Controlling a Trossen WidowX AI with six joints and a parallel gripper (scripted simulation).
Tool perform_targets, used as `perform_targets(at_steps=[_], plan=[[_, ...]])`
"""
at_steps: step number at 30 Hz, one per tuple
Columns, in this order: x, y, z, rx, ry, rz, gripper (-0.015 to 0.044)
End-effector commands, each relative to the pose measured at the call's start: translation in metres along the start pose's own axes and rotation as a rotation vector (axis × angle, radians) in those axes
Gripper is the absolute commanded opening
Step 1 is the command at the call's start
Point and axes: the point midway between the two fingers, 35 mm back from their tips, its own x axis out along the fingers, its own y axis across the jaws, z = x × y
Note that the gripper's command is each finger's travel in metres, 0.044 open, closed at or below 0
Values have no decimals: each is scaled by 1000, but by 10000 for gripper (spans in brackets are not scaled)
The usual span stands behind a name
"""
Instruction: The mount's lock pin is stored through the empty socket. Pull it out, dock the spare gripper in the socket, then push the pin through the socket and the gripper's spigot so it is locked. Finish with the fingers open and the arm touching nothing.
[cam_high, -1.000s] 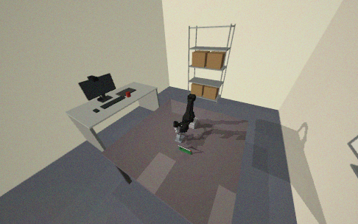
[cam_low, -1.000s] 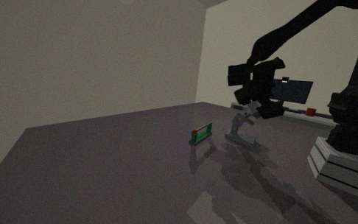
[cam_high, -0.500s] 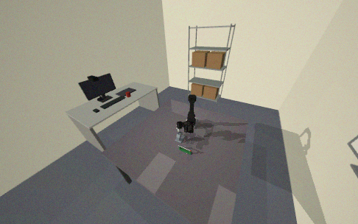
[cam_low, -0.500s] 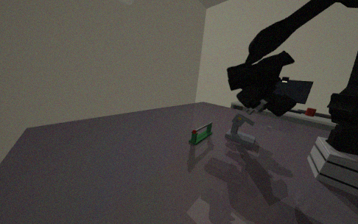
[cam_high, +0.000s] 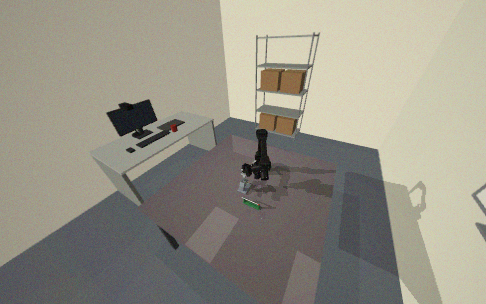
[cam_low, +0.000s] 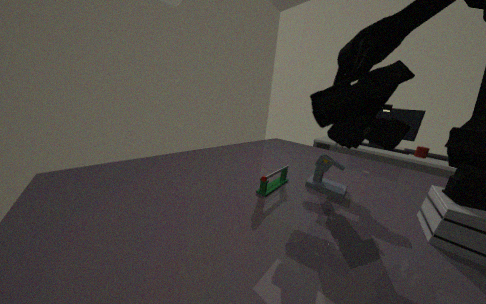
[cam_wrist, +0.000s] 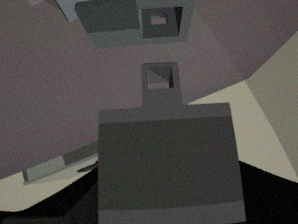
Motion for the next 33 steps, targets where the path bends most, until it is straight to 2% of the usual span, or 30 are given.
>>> perform_targets(at_steps=[1, 33], plan=[[-1, -4, 0, -10, 7, -16, 0], [26, -5, 41, -7, 4, -19, 0]])
